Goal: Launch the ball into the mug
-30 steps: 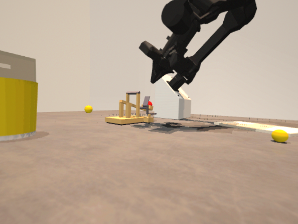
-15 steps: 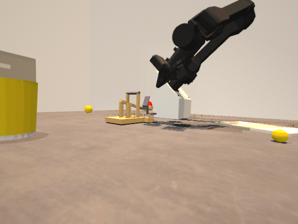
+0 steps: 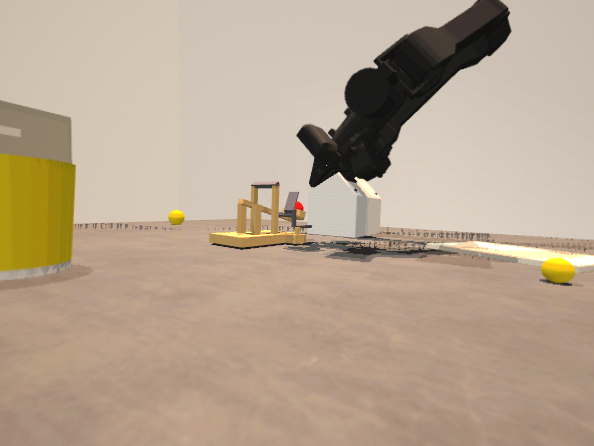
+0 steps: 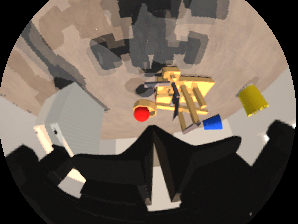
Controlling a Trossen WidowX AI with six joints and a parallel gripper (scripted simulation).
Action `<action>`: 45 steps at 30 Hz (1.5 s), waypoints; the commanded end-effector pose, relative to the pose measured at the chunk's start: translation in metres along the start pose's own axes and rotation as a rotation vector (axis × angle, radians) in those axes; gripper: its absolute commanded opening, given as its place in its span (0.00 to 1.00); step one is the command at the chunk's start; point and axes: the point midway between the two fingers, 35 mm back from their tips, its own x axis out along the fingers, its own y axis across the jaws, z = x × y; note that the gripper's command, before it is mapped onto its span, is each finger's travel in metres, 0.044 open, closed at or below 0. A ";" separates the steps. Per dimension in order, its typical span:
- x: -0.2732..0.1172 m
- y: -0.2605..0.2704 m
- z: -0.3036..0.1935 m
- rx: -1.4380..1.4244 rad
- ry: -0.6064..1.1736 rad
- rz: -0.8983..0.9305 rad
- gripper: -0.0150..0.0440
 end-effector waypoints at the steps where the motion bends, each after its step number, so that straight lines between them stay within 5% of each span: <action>1: 0.005 0.000 0.004 0.002 0.000 0.003 0.25; 45: 0.057 0.006 0.055 0.002 -0.003 0.005 0.25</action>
